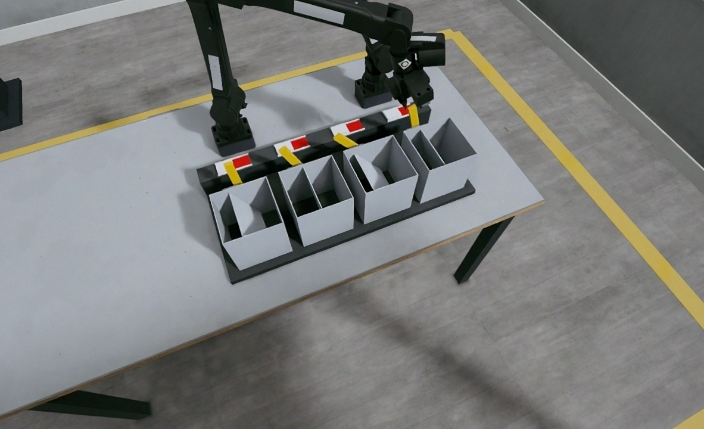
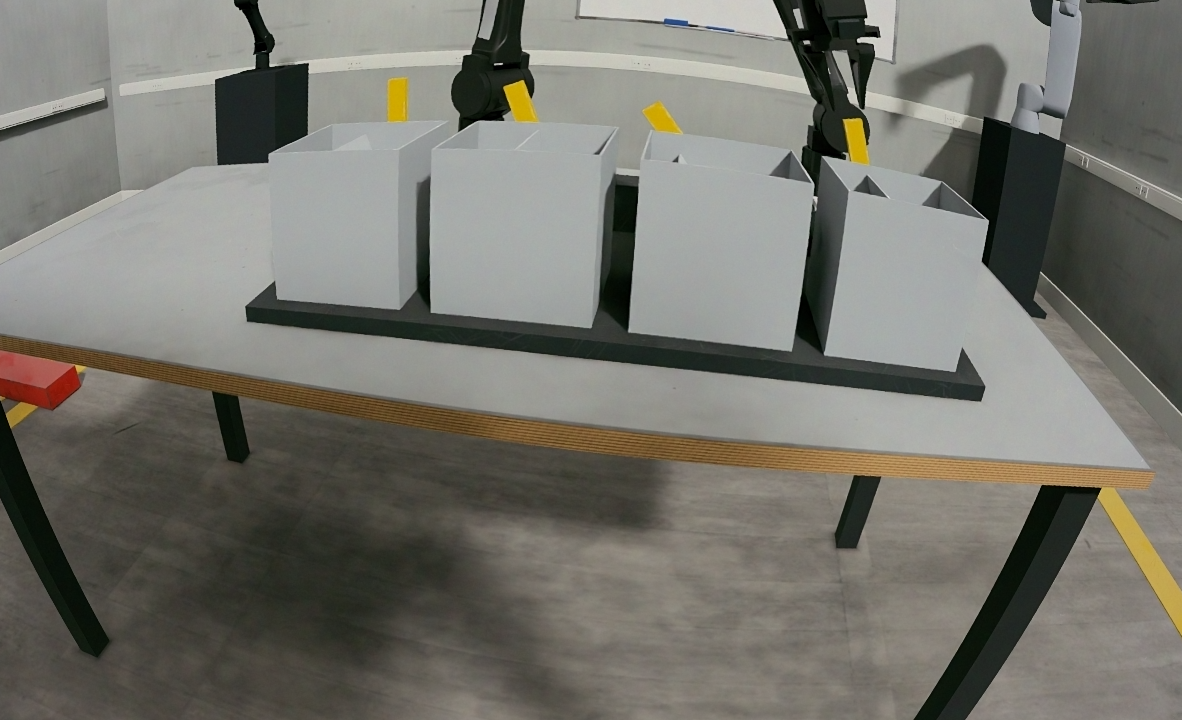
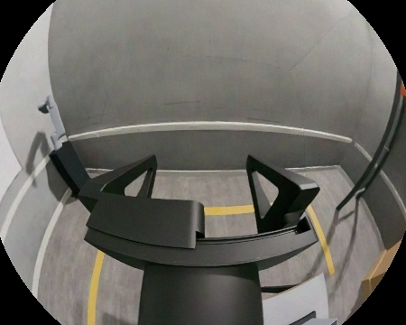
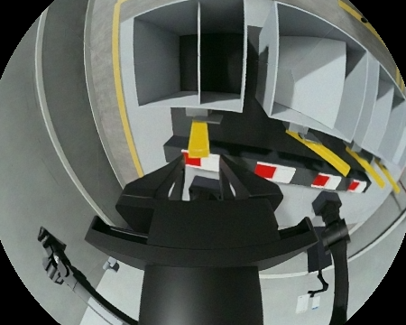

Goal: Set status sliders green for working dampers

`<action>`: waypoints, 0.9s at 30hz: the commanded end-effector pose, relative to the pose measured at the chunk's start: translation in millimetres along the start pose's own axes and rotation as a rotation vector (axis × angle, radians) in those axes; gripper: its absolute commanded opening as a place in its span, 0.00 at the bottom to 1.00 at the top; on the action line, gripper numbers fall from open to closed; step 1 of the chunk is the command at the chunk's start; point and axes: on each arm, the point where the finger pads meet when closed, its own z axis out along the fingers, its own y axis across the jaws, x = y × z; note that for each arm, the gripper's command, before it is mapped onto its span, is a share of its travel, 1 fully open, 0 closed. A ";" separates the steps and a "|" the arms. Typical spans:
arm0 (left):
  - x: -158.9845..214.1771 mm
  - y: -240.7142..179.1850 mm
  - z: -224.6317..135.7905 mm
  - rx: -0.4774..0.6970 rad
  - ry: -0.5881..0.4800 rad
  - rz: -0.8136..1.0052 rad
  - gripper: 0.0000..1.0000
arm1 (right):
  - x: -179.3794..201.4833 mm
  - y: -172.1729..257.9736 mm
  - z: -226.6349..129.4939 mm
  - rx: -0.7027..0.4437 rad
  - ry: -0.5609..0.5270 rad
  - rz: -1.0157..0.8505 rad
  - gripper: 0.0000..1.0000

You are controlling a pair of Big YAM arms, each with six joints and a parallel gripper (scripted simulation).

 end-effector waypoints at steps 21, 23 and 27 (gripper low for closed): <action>-18.7 4.5 -3.7 -0.009 -0.049 -0.009 1.00 | 0.5 17.8 33.6 -0.037 -0.021 -0.004 0.36; -18.7 4.5 -3.7 -0.009 -0.049 -0.009 1.00 | 0.5 17.8 33.6 -0.037 -0.021 -0.004 0.36; -18.7 4.5 -3.7 -0.009 -0.049 -0.009 1.00 | 3.0 10.2 52.0 -0.011 -0.006 0.000 0.36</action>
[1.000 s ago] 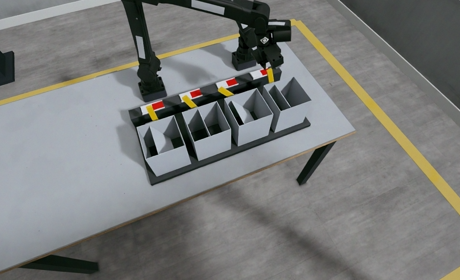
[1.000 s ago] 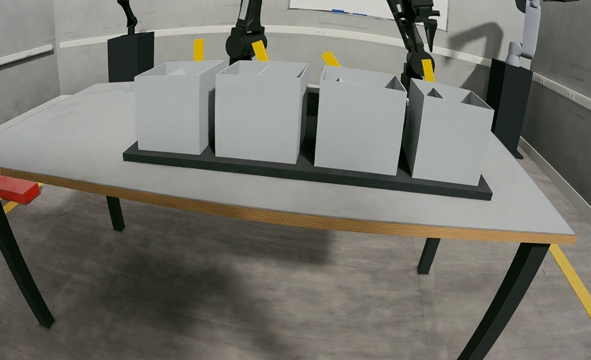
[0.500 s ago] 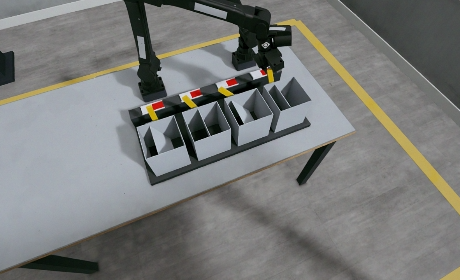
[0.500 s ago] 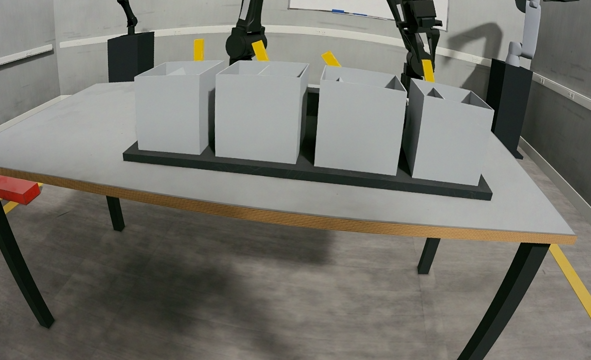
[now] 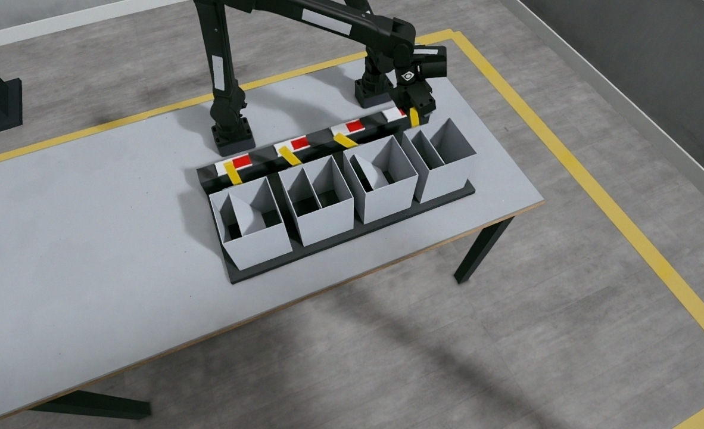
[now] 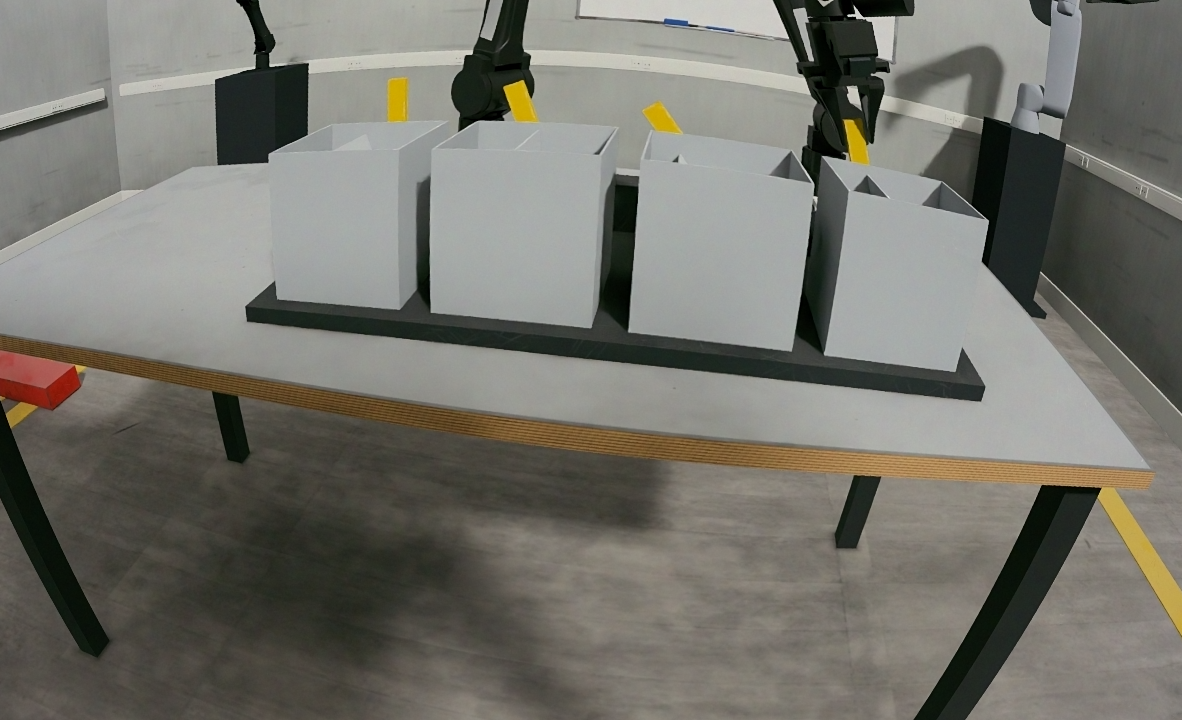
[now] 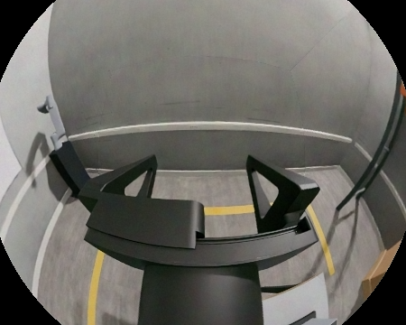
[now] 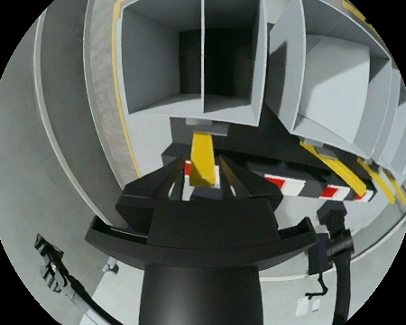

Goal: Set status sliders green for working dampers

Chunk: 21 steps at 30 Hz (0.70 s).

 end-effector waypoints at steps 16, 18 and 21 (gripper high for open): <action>-18.7 4.5 -3.7 -0.009 -0.049 -0.009 1.00 | 1.7 11.5 4.2 -0.026 -0.015 0.000 0.36; -18.7 4.5 -3.7 -0.009 -0.049 -0.009 1.00 | 1.7 11.5 4.2 -0.026 -0.015 0.000 0.36; -18.7 4.5 -3.7 -0.009 -0.049 -0.009 1.00 | 1.7 11.5 4.2 -0.026 -0.015 0.000 0.36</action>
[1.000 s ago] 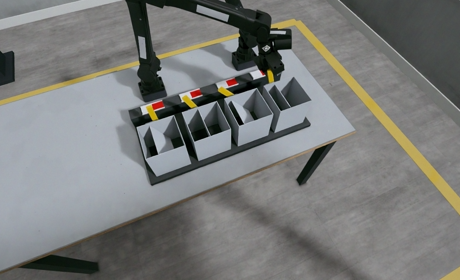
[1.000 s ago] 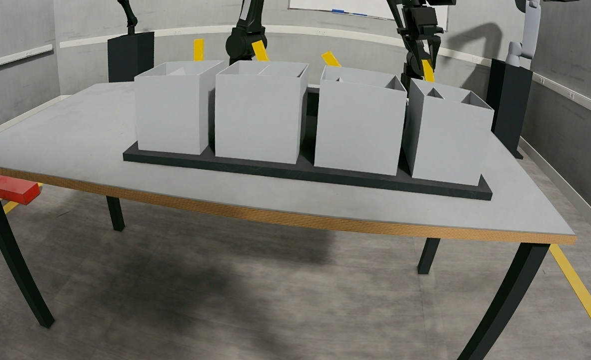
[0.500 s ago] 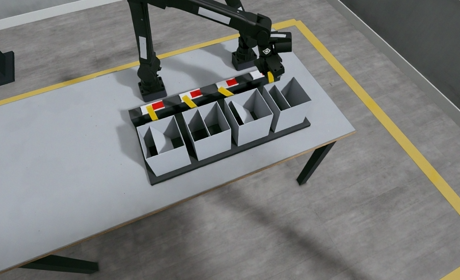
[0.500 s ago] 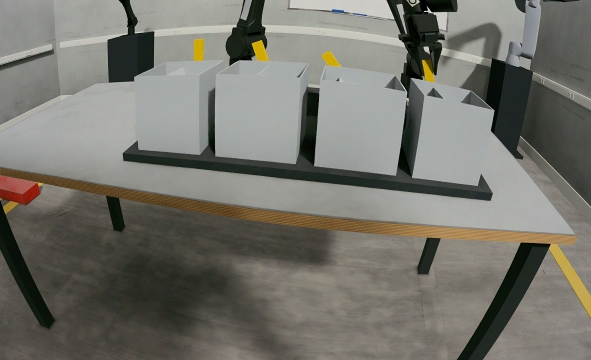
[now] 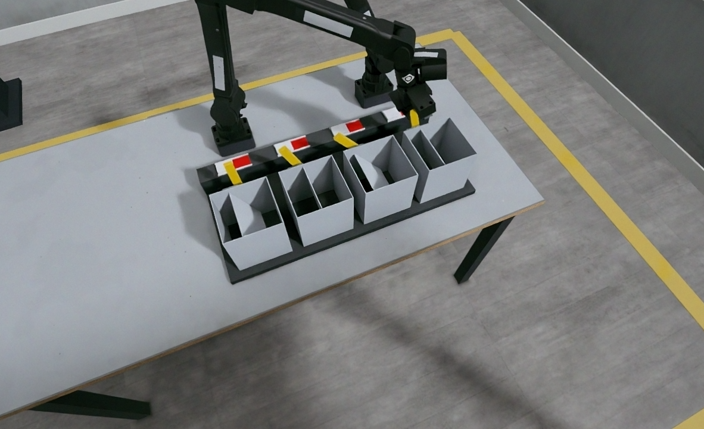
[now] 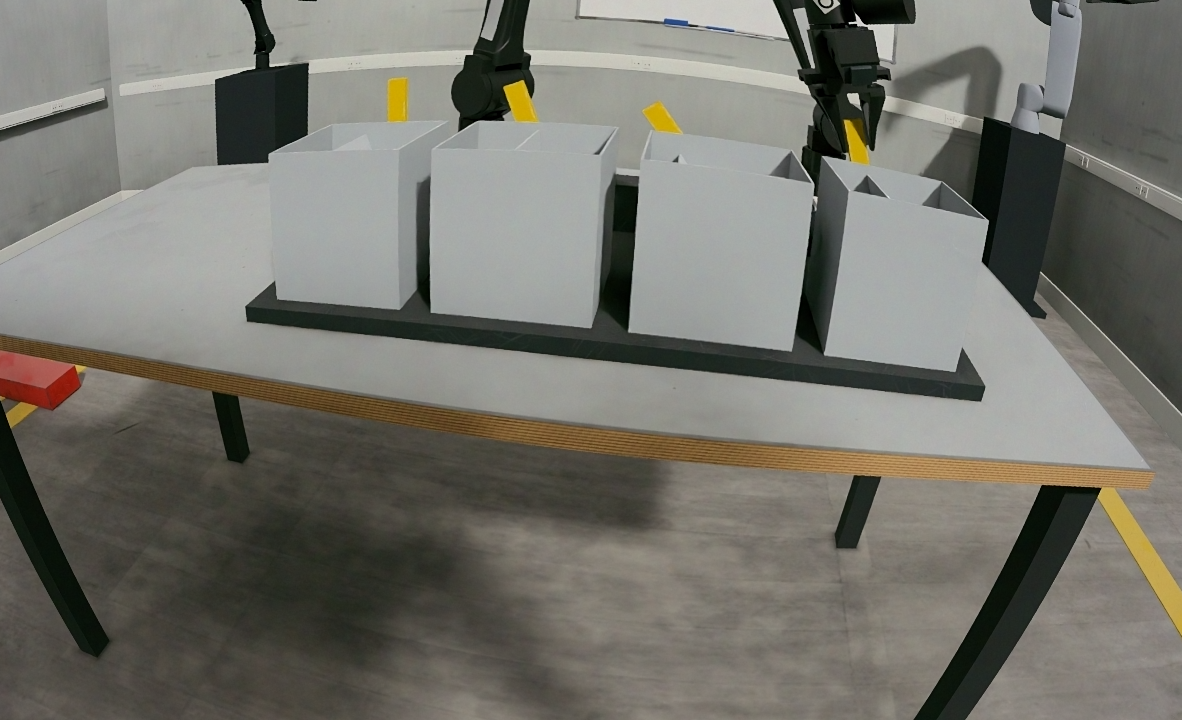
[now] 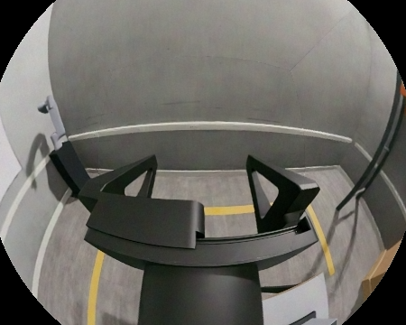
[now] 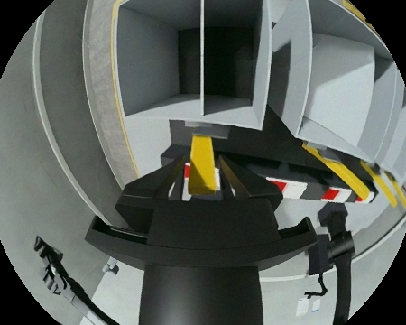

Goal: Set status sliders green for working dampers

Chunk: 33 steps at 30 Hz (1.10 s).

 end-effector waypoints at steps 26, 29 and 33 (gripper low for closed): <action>-18.7 4.5 -3.7 -0.009 -0.049 -0.009 1.00 | 1.3 11.9 -4.6 -0.027 -0.016 -0.001 0.36; -18.7 4.5 -3.7 -0.009 -0.049 -0.009 1.00 | 1.3 11.9 -4.6 -0.027 -0.016 -0.001 0.36; -18.7 4.5 -3.7 -0.009 -0.049 -0.009 1.00 | 1.4 11.7 -4.6 -0.026 -0.015 -0.001 0.17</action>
